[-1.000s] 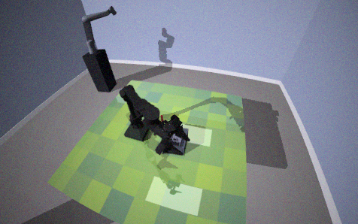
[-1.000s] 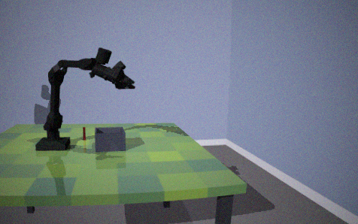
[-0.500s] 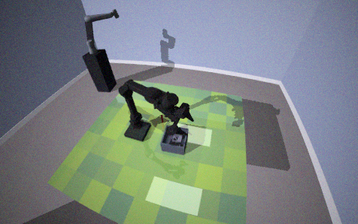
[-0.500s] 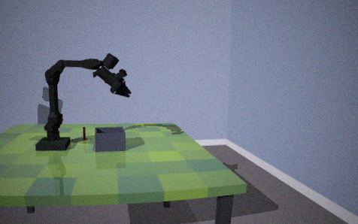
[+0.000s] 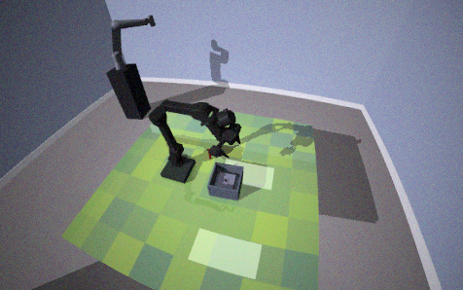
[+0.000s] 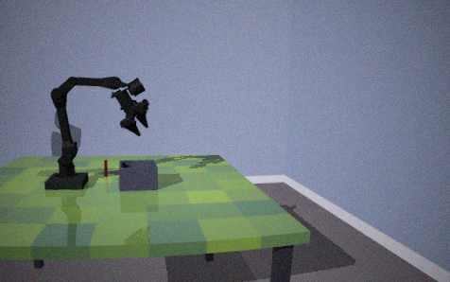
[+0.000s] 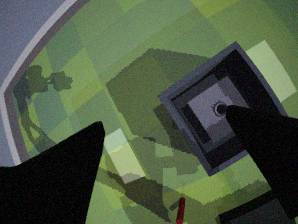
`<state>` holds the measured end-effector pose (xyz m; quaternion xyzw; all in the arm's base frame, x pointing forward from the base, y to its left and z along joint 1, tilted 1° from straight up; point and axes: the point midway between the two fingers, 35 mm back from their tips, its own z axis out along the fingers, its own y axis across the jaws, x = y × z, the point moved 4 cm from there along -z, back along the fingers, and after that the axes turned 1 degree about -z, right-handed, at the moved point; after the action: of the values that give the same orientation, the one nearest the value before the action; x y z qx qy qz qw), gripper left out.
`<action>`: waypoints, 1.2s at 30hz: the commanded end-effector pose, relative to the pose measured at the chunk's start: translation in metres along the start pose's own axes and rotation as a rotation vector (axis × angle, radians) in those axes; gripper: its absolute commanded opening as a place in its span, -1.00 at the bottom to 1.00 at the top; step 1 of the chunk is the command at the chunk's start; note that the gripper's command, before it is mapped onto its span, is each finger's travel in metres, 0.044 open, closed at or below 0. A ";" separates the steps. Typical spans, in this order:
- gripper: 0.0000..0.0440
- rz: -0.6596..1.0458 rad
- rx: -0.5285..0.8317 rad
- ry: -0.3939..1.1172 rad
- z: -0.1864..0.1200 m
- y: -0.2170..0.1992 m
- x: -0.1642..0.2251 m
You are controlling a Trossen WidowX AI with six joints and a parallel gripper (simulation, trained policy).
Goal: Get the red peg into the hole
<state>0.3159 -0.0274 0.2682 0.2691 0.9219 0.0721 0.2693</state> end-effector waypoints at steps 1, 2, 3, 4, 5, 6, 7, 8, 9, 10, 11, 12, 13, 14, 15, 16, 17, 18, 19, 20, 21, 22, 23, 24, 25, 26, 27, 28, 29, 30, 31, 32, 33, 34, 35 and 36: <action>1.00 0.067 0.043 0.074 0.001 0.006 0.029; 1.00 0.085 0.056 0.096 0.001 0.007 0.037; 1.00 0.102 0.070 0.116 0.001 0.009 0.046; 1.00 0.119 0.085 0.135 0.001 0.010 0.054; 1.00 0.134 0.100 0.154 0.001 0.011 0.062; 1.00 0.149 0.115 0.171 0.001 0.012 0.071; 1.00 0.163 0.131 0.188 0.001 0.013 0.078; 1.00 0.176 0.147 0.204 0.001 0.013 0.086; 1.00 0.188 0.163 0.219 0.001 0.014 0.094; 1.00 0.200 0.180 0.233 0.002 0.014 0.101; 1.00 0.210 0.196 0.246 0.002 0.014 0.108; 1.00 0.220 0.213 0.259 0.002 0.014 0.115; 1.00 0.230 0.229 0.271 0.003 0.014 0.122; 1.00 0.239 0.246 0.281 0.003 0.014 0.129; 1.00 0.248 0.262 0.291 0.004 0.014 0.135; 1.00 0.256 0.278 0.300 0.005 0.014 0.142; 1.00 0.265 0.293 0.308 0.007 0.013 0.148; 1.00 0.272 0.308 0.315 0.008 0.013 0.153; 1.00 0.280 0.323 0.322 0.010 0.012 0.159; 1.00 0.288 0.336 0.327 0.011 0.012 0.164; 1.00 0.295 0.349 0.332 0.013 0.011 0.169; 1.00 0.302 0.361 0.335 0.015 0.011 0.174; 1.00 0.310 0.372 0.338 0.018 0.010 0.178; 1.00 0.317 0.381 0.341 0.020 0.010 0.182; 1.00 0.324 0.389 0.342 0.023 0.009 0.186; 1.00 0.331 0.396 0.343 0.026 0.008 0.190; 1.00 0.337 0.403 0.344 0.030 0.008 0.193; 1.00 0.343 0.409 0.344 0.033 0.007 0.197; 1.00 0.349 0.413 0.344 0.037 0.006 0.200; 1.00 0.355 0.416 0.343 0.041 0.006 0.203; 1.00 0.360 0.418 0.342 0.045 0.005 0.206; 1.00 0.365 0.419 0.340 0.049 0.004 0.209; 1.00 0.370 0.419 0.338 0.053 0.003 0.212; 1.00 0.375 0.418 0.335 0.057 0.003 0.215; 1.00 0.380 0.416 0.333 0.061 0.002 0.218; 1.00 0.384 0.413 0.330 0.065 0.001 0.221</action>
<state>0.1954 0.0898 0.1239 0.4648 0.8844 -0.0237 0.0347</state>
